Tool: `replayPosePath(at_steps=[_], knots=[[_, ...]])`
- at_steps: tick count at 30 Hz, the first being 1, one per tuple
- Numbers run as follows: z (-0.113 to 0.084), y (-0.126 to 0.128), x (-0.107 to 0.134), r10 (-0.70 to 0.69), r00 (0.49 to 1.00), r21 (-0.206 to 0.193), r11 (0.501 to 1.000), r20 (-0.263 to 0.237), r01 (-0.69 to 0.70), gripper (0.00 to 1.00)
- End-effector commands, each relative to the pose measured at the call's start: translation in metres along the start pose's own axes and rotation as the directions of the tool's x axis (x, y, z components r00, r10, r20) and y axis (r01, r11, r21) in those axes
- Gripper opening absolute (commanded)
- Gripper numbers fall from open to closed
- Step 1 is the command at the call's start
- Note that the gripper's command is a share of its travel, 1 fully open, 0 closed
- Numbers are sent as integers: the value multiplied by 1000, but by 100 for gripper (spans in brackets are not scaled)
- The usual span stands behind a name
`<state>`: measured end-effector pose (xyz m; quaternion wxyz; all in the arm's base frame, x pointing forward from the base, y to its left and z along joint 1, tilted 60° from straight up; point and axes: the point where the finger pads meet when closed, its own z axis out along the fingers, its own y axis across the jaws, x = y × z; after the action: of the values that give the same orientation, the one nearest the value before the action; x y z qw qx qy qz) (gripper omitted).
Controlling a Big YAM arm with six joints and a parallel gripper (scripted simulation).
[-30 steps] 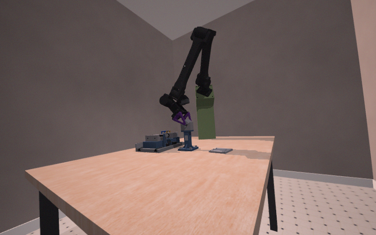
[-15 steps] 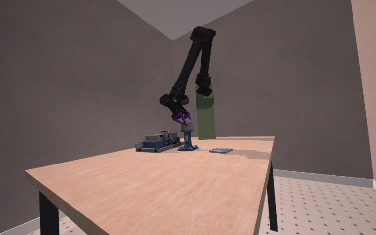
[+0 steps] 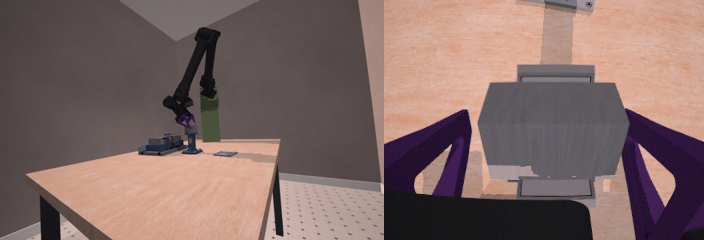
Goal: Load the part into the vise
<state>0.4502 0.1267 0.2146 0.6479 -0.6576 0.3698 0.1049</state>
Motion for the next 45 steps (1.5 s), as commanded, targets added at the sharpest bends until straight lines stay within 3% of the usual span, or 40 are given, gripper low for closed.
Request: replayPosePath(at_steps=[1,12,13,45], knots=[[-8,-7,8,5,998,20,1000,70,-6,81],[-8,-7,8,5,998,20,1000,70,-6,81],[-8,-7,8,5,998,20,1000,70,-6,0],[-8,-7,8,5,998,20,1000,70,-6,0]])
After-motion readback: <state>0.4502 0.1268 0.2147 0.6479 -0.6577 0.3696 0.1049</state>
